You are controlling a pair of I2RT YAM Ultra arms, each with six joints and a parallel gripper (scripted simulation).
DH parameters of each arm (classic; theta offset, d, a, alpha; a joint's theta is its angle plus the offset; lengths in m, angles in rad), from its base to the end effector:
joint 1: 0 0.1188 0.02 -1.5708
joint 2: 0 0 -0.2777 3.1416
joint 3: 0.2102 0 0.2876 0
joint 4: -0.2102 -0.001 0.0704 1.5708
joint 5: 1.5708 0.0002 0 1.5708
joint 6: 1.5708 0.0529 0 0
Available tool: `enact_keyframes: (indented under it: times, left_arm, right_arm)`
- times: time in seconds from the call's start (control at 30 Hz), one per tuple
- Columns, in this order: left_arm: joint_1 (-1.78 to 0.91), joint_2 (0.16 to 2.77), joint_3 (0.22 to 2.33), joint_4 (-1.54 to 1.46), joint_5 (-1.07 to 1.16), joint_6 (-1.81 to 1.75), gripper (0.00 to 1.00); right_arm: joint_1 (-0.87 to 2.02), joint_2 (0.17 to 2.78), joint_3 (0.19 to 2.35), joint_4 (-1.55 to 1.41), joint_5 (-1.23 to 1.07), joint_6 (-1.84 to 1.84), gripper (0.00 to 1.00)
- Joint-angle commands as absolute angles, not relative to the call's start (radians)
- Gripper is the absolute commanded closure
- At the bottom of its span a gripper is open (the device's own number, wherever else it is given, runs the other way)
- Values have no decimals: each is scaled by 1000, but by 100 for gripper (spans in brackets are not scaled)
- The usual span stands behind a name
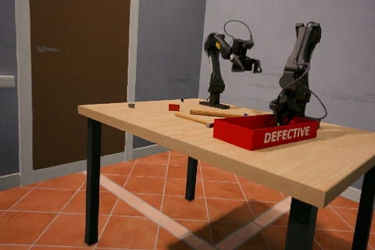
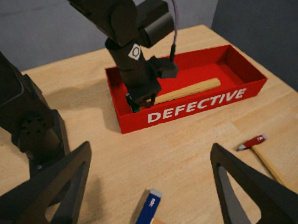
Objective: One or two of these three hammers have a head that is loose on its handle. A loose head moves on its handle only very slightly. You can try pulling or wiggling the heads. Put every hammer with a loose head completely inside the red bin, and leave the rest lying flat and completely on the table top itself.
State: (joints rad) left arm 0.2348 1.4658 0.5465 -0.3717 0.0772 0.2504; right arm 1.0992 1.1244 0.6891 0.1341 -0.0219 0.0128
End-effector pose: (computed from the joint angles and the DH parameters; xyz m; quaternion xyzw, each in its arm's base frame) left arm 0.2370 0.0535 0.0893 0.0131 0.9894 -0.0036 0.1444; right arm 0.1335 0.2666 0.2683 -0.4217 0.6859 0.3205 0.4990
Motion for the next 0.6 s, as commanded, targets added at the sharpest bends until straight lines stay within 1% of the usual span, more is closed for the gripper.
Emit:
enact_keyframes:
  times: [0.0, 0.2, 0.27, 0.3, 0.33, 0.37, 0.4, 0.57]
  left_arm:
    - [237, 1460, 555, -344, 78, 247, 90]
    - [237, 1477, 548, -332, 78, 247, 90]
    - [237, 1477, 548, -332, 78, 247, 67]
    - [237, 1477, 548, -332, 78, 247, 59]
    - [237, 1477, 548, -332, 78, 247, 59]
    - [235, 1465, 547, -333, 78, 244, 48]
    - [231, 1453, 553, -346, 78, 240, 46]
    - [223, 1437, 568, -350, 78, 234, 46]
  right_arm:
    - [1097, 1123, 690, 139, -16, 19, 0]
    - [1097, 1123, 690, 139, -16, 19, 0]
    - [1097, 1123, 690, 139, -16, 19, 0]
    - [1097, 1123, 690, 139, -16, 19, 0]
    - [1097, 1123, 690, 139, -16, 19, 0]
    - [1097, 1123, 690, 139, -16, 19, 0]
    - [1097, 1123, 690, 139, -16, 19, 0]
    - [1097, 1123, 690, 139, -16, 19, 0]
